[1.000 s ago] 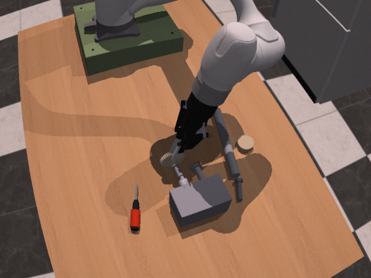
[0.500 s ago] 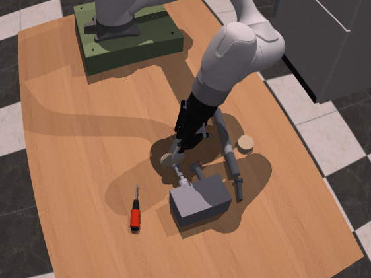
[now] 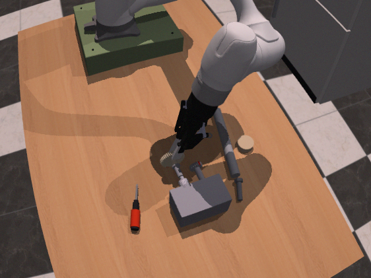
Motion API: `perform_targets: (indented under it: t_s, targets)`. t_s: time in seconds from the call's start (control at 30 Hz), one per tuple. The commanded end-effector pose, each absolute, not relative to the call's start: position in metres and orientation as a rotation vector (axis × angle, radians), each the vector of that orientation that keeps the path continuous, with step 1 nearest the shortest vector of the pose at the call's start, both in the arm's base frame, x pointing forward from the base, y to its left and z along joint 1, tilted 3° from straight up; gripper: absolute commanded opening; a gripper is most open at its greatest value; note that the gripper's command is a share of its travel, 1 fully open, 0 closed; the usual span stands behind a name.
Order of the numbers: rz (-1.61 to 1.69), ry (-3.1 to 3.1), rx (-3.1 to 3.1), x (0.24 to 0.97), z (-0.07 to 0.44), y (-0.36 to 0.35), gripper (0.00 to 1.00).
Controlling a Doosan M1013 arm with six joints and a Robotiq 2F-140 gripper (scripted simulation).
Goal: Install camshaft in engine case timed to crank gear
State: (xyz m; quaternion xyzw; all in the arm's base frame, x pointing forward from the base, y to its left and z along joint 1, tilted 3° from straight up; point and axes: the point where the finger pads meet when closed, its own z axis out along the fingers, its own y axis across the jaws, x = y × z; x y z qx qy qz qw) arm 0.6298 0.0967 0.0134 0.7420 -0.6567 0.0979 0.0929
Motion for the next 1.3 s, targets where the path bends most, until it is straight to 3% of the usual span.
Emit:
perform_targets:
  t_s: [0.0,1.27]
  targets:
    - [0.291,-1.949,2.203,0.63,0.013,0.097,0.05]
    - [0.291,-1.949,2.203,0.642,0.013,0.098,0.05]
